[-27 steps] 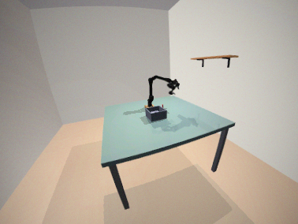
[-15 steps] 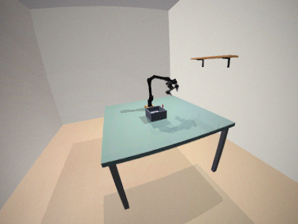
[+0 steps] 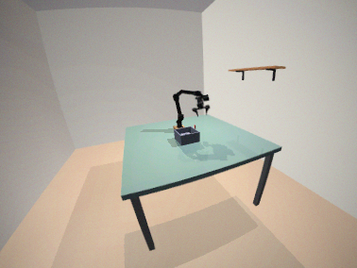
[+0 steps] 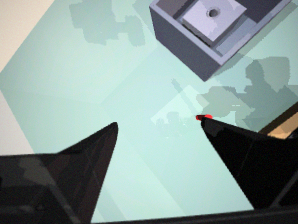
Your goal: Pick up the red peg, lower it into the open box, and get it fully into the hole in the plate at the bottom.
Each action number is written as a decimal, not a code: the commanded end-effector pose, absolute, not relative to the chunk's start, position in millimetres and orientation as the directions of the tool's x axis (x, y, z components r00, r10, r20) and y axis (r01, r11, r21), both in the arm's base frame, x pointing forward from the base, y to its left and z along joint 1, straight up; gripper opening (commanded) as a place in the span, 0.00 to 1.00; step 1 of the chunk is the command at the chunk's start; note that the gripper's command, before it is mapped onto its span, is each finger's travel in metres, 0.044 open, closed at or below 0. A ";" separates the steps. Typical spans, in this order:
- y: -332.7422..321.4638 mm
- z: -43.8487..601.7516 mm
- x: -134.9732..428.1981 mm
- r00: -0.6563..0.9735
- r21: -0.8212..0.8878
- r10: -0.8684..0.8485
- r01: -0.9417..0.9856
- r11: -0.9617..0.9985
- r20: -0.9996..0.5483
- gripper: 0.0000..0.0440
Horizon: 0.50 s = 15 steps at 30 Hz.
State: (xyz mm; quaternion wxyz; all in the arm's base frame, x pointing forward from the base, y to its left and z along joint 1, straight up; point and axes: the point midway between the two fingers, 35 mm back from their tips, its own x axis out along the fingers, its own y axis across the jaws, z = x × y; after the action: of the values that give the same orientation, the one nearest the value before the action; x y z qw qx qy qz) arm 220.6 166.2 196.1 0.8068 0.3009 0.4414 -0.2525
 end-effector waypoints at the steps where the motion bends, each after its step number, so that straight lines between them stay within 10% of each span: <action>1: 150.7 181.3 210.0 0.368 0.163 -0.147 0.688 0.708 -0.918 1.00; 15: 122.5 122.5 186.3 0.073 -0.060 -0.154 0.696 0.715 -0.985 1.00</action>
State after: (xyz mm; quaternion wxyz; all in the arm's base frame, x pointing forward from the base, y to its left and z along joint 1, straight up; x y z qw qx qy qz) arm 190.4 126.1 136.1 0.7114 0.2315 0.5921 -0.2995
